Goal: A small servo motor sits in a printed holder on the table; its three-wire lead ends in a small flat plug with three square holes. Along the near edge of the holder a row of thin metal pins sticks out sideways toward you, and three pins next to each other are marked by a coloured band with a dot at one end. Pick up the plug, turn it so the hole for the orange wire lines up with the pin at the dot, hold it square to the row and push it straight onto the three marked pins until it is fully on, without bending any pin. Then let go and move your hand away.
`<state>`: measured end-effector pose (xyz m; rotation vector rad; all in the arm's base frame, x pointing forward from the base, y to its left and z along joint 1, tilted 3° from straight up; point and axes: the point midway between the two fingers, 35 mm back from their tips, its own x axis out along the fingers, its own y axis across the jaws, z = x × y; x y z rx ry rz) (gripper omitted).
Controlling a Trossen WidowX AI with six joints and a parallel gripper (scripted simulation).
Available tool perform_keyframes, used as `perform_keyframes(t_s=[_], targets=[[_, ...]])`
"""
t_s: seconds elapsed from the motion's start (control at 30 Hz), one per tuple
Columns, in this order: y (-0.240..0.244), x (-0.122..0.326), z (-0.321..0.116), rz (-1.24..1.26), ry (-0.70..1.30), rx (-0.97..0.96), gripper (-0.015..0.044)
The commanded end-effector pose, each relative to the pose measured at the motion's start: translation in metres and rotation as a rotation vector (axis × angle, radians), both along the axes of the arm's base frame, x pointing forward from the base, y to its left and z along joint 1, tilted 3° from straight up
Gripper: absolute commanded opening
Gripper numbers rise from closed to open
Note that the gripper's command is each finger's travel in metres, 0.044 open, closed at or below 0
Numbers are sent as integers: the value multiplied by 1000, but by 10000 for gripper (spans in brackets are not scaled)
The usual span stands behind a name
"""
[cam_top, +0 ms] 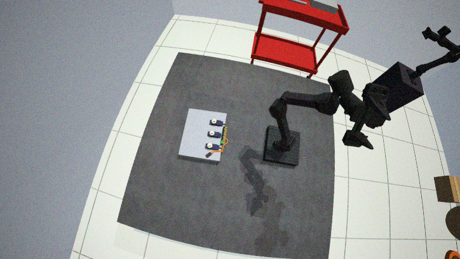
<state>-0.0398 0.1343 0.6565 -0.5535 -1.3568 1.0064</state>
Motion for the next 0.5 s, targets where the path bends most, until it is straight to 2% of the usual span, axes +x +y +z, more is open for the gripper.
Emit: perform_keyframes(t_s=[0.0,0.33,0.47], targets=[[0,0,0,-1,1,0,374],[7,1,-6,-52,33,11,115],[13,2,-11,-87,56,18,115]])
